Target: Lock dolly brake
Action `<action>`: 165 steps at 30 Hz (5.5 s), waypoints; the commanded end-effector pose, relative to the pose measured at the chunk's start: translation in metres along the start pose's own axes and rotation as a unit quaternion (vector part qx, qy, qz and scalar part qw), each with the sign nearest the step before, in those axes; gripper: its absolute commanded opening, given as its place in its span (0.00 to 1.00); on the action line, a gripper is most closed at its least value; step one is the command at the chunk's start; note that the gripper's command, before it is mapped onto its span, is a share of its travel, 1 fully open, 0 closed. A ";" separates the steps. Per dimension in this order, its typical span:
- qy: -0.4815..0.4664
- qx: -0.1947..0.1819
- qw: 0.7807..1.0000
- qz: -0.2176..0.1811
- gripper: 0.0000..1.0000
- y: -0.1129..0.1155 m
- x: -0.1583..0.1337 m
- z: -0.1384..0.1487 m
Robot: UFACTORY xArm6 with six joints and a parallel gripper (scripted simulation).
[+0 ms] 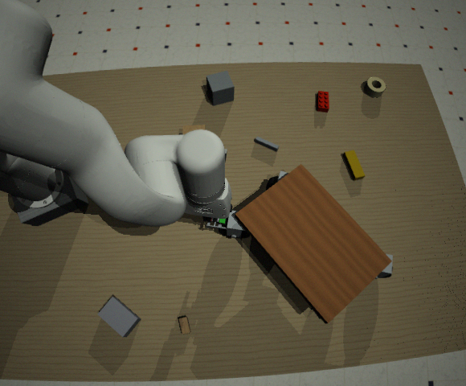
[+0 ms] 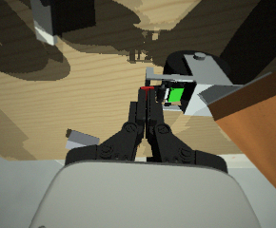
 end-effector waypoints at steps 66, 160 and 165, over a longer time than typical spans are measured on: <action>0.000 -0.002 1.000 0.000 0.00 -0.008 0.000 0.003; 0.000 -0.002 1.000 0.000 0.00 0.066 0.000 0.002; 0.000 -0.002 1.000 0.000 0.00 0.066 0.000 0.002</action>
Point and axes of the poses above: the point where the finger pads meet when closed, its own y axis back along the fingers, its own z axis across the jaws, x = y × z, the point moved 7 cm from there along y, back along the fingers, and after that the axes turned 6 degrees about y, right-handed, at the moved point
